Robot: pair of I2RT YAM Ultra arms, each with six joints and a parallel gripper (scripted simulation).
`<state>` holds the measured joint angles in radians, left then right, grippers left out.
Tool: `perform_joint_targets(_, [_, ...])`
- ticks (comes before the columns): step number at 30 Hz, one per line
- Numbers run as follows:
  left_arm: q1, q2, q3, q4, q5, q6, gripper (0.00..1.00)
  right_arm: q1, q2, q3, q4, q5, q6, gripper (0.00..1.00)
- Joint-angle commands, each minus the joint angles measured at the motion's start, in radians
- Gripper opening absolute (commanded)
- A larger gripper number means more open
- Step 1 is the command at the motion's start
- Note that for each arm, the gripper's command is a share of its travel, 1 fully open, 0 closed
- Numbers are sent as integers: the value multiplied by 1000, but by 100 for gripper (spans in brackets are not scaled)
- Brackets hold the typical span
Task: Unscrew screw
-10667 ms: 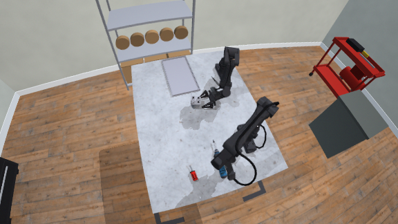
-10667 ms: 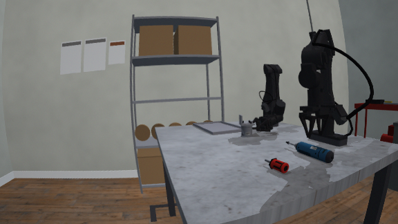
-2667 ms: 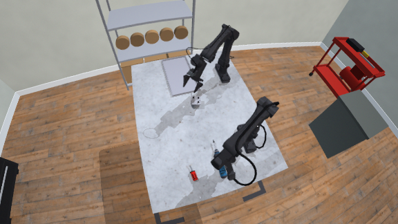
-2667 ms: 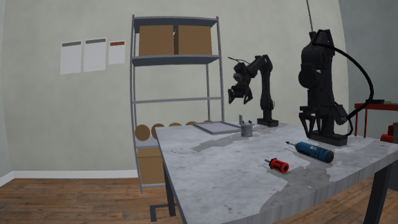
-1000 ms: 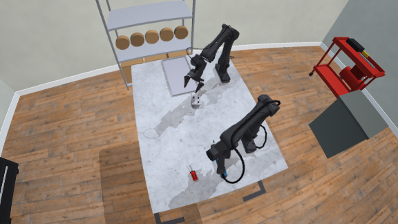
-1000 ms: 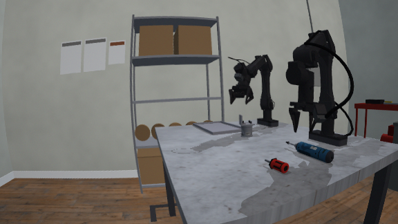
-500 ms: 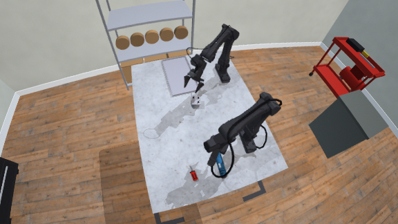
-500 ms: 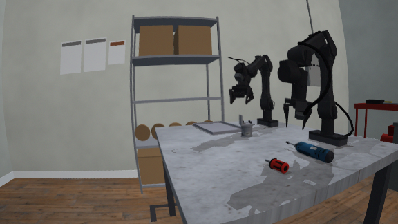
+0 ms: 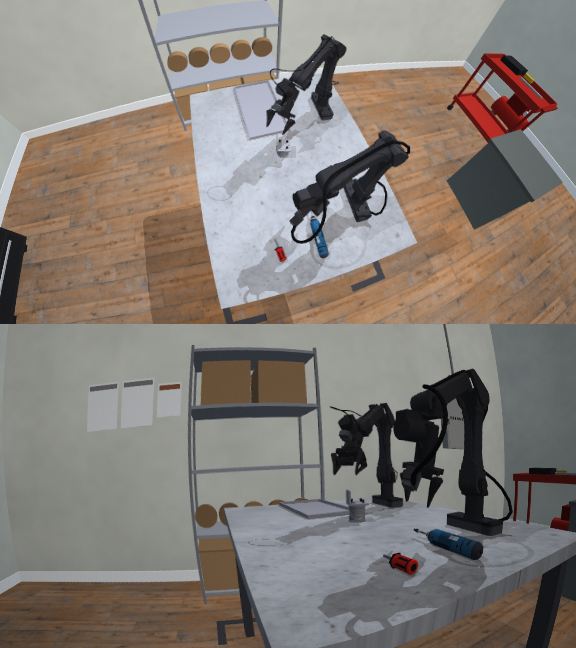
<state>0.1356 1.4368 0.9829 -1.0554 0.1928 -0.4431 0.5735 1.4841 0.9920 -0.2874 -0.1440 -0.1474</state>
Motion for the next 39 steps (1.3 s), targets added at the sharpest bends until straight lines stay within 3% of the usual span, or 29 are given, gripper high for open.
perform_joint_targets(1, [-39,-32,-7,-17,37,109,65,2,-4,8,-2,-6,-1,86])
perform_joint_targets(7, [-47,-23,1,-20,45,131,65,2,-4,8,-2,-6,-1,86])
perform_joint_targets(19, [-189,-84,-10,-37,119,377,65,2,-4,8,-2,-6,-1,86])
perform_joint_targets(24, [-185,-70,-7,-37,122,379,65,2,-4,8,-2,-6,-1,86])
perform_joint_targets(39, [-325,-118,-19,-54,198,627,65,2,-4,8,-2,-6,-1,86])
